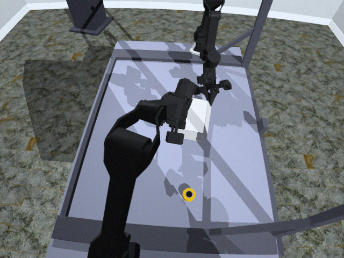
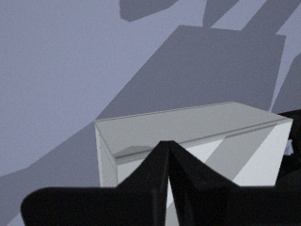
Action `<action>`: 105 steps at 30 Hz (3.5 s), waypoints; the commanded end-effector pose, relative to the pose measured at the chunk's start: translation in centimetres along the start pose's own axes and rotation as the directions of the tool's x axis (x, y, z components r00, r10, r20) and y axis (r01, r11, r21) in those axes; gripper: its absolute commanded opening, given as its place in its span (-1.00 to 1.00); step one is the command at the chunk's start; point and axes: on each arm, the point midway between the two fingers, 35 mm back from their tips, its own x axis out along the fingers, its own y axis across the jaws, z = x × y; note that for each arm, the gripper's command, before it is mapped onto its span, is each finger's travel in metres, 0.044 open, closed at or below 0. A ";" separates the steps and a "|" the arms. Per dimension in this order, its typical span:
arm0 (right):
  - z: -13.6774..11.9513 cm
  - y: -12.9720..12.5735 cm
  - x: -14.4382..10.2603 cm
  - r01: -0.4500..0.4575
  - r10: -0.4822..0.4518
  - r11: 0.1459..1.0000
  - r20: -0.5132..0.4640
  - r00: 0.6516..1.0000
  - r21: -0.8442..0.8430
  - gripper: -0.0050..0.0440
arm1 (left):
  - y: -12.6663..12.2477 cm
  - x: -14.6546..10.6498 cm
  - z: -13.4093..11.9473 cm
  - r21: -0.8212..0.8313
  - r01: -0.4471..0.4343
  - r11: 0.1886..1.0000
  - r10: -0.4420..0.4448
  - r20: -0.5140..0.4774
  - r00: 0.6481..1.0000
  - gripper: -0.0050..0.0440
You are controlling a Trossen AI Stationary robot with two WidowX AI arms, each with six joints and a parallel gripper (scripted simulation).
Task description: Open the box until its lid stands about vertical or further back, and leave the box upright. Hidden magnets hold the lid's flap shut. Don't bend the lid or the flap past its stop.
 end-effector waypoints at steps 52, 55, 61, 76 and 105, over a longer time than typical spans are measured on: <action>2.6 1.9 -1.3 -0.024 0.024 1.000 0.024 0.999 0.001 -0.75 | 0.0 0.1 -0.2 0.002 0.000 1.000 0.000 -0.004 1.000 -1.00; 2.9 2.0 -1.3 -0.026 0.026 1.000 0.027 0.999 0.000 -0.75 | 0.0 0.1 -0.2 0.002 0.000 1.000 0.000 -0.004 1.000 -1.00; 3.1 2.1 -1.4 -0.026 0.026 1.000 0.027 0.999 -0.001 -0.75 | 0.0 0.1 -0.2 0.002 0.000 1.000 0.000 -0.004 1.000 -1.00; 3.5 2.1 -1.9 -0.024 0.024 1.000 0.024 0.999 -0.001 -0.75 | 0.0 0.1 -0.2 0.002 0.000 1.000 0.000 -0.004 1.000 -1.00; 4.6 2.3 -2.5 -0.027 0.027 1.000 0.029 0.999 -0.002 -0.75 | 0.0 0.1 -0.2 0.002 0.000 1.000 0.000 -0.004 1.000 -1.00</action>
